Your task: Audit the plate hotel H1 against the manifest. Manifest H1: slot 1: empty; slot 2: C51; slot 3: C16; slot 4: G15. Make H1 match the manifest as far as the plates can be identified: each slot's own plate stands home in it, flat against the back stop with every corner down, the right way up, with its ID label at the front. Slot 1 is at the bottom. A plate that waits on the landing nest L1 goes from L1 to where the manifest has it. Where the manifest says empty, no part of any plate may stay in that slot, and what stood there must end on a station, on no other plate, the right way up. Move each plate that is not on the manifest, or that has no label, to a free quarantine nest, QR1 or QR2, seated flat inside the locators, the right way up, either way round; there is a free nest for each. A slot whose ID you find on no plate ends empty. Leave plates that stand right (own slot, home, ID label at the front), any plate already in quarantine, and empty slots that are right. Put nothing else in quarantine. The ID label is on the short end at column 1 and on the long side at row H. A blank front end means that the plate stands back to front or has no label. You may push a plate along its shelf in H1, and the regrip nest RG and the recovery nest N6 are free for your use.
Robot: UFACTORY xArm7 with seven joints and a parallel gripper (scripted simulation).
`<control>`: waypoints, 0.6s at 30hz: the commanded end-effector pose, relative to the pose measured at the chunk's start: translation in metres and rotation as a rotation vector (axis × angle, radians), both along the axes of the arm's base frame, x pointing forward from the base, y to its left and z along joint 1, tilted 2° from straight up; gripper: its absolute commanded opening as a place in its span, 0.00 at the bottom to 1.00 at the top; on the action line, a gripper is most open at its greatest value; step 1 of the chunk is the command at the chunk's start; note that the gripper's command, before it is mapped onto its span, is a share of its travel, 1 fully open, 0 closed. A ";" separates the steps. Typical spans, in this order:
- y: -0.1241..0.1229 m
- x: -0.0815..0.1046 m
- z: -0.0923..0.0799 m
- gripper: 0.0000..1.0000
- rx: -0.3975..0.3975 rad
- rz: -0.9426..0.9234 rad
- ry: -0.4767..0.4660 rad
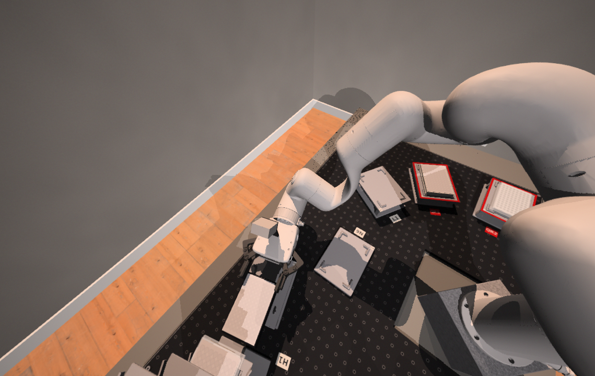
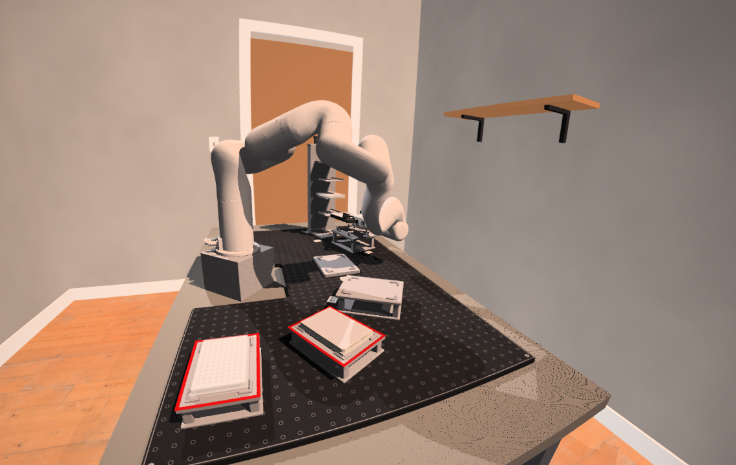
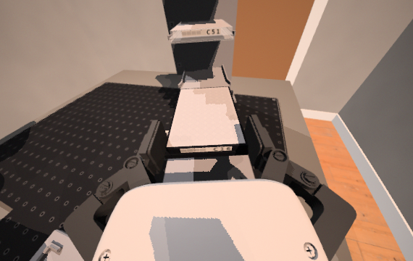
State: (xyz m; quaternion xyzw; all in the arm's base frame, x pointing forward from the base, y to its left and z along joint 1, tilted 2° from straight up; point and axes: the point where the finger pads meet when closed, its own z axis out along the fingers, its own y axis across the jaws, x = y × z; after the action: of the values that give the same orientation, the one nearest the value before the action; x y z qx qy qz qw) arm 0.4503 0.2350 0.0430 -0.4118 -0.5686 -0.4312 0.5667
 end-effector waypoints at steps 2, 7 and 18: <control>-0.008 0.003 0.001 0.00 0.000 0.000 -0.004; -0.016 0.006 0.001 0.00 0.000 0.000 -0.004; -0.030 0.010 0.001 0.00 0.000 0.000 -0.004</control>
State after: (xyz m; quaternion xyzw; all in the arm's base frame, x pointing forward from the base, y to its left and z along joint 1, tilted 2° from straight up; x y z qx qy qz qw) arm 0.4581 0.2094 0.0426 -0.4120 -0.5686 -0.4313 0.5665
